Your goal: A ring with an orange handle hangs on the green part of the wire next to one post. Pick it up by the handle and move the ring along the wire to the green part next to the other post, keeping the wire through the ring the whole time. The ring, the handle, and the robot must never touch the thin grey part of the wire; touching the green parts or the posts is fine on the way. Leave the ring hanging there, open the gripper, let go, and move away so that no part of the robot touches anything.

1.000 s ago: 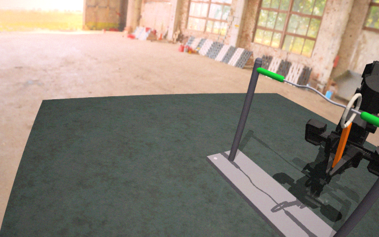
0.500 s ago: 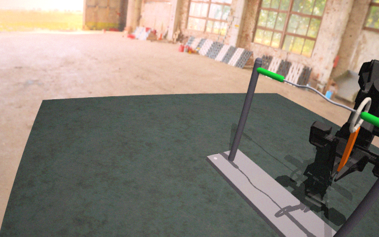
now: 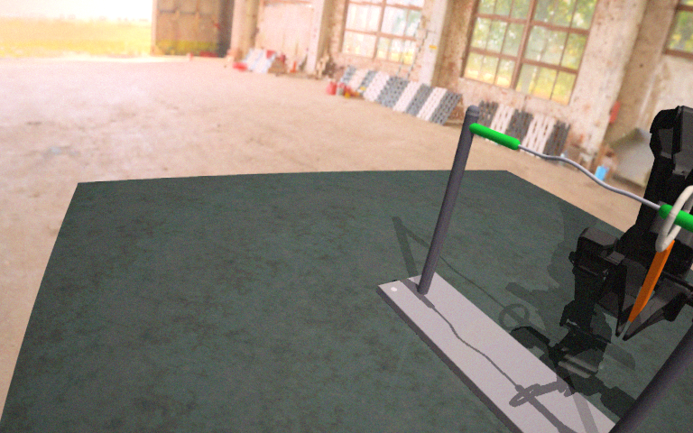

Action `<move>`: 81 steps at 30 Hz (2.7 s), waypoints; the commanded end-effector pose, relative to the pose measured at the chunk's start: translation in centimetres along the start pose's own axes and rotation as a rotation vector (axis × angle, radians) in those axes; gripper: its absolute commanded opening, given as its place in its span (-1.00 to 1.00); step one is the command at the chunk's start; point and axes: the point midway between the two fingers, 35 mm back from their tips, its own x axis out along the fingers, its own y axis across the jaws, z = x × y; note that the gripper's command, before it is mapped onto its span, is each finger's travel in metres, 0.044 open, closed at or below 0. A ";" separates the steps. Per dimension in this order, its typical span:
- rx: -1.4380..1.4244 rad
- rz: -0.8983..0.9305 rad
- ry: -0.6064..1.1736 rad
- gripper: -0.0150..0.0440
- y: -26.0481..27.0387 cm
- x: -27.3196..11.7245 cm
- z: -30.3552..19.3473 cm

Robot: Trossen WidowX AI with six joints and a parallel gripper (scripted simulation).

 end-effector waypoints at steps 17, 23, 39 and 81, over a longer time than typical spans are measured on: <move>0.004 0.000 -0.006 -1.00 0.3 1.0 -1.4; 0.004 0.000 -0.006 -1.00 0.3 1.0 -1.4; 0.000 0.003 -0.006 -0.47 0.3 1.0 -1.4; 0.004 0.000 -0.003 0.05 0.3 -4.0 -1.5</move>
